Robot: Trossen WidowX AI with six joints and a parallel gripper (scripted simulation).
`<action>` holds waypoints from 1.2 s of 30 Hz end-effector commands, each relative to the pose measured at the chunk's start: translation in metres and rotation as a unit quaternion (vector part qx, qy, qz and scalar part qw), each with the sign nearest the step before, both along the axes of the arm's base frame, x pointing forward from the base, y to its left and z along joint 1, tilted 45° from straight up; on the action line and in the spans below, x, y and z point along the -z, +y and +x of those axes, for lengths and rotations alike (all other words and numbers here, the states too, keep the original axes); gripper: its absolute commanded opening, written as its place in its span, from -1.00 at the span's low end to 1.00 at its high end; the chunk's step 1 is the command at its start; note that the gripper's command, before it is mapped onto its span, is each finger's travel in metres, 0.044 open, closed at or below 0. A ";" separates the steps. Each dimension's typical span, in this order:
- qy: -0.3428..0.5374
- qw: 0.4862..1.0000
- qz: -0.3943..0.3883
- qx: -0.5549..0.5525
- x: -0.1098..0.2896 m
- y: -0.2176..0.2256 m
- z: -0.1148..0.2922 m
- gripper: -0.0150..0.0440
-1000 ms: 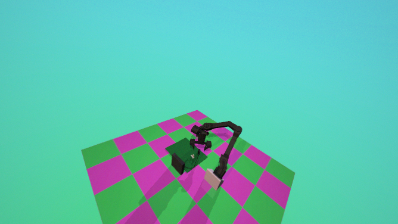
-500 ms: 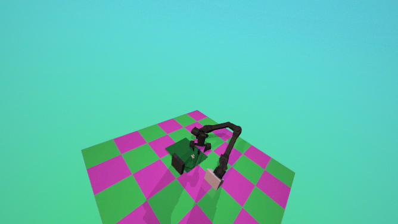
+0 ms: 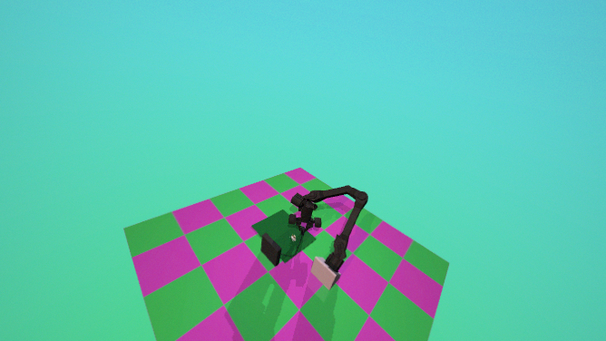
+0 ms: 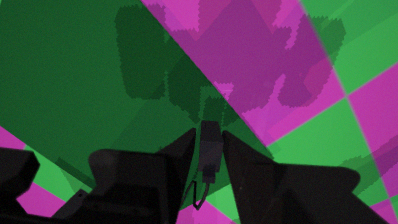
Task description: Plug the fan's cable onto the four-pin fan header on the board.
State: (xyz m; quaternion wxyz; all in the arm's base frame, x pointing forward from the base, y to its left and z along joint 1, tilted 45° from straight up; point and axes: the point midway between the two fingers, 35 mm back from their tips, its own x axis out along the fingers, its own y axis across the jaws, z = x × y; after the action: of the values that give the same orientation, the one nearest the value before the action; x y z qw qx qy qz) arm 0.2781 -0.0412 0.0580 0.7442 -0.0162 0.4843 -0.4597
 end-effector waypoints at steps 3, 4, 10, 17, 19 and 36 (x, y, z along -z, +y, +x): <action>0.000 1.000 0.000 0.000 0.000 0.000 0.000 -0.49; 0.000 1.000 0.000 0.000 0.000 0.000 0.000 -0.49; 0.002 1.000 -0.001 -0.002 -0.033 0.034 -0.005 -0.49; 0.010 1.000 -0.003 -0.010 -0.033 0.036 -0.004 -0.49; 0.033 0.999 -0.006 -0.032 -0.032 0.037 -0.004 -0.49; 0.235 0.942 -0.036 -0.236 -0.024 0.045 -0.004 -0.49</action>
State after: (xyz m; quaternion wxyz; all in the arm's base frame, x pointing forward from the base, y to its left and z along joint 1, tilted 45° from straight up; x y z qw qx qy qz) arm 0.2738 0.0011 0.0853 0.7111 -0.2235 0.5915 -0.3072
